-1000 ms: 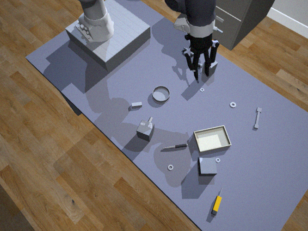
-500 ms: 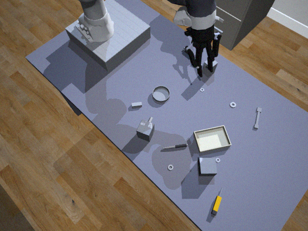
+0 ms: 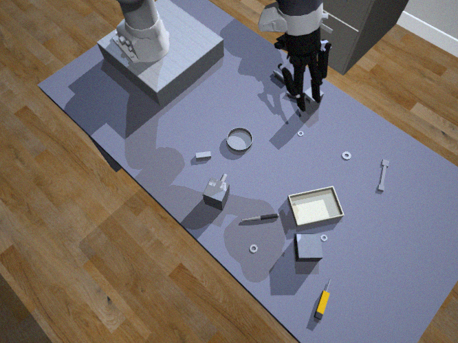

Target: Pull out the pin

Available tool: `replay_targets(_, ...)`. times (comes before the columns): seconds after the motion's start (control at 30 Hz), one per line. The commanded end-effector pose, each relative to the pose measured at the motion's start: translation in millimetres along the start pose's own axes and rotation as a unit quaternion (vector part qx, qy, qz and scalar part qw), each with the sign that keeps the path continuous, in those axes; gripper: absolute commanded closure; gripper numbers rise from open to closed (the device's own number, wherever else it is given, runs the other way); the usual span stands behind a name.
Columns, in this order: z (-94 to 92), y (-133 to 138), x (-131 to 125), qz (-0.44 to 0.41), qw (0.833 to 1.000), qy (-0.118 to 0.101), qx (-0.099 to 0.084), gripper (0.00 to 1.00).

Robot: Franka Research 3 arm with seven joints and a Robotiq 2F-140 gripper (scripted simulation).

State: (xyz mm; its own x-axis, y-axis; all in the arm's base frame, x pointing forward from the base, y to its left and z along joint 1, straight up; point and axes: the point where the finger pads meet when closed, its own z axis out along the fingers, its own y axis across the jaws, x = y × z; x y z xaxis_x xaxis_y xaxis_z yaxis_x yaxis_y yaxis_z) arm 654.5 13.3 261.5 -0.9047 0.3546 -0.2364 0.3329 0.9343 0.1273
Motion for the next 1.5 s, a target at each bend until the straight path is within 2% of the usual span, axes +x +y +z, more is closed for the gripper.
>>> replay_targets(0.0,-0.4,-0.5,-0.6,-0.011,1.0,-0.001,0.0,0.67)
replay_targets(1.47,4.5,-20.9,-0.7,0.019,1.0,0.009,0.003,0.67)
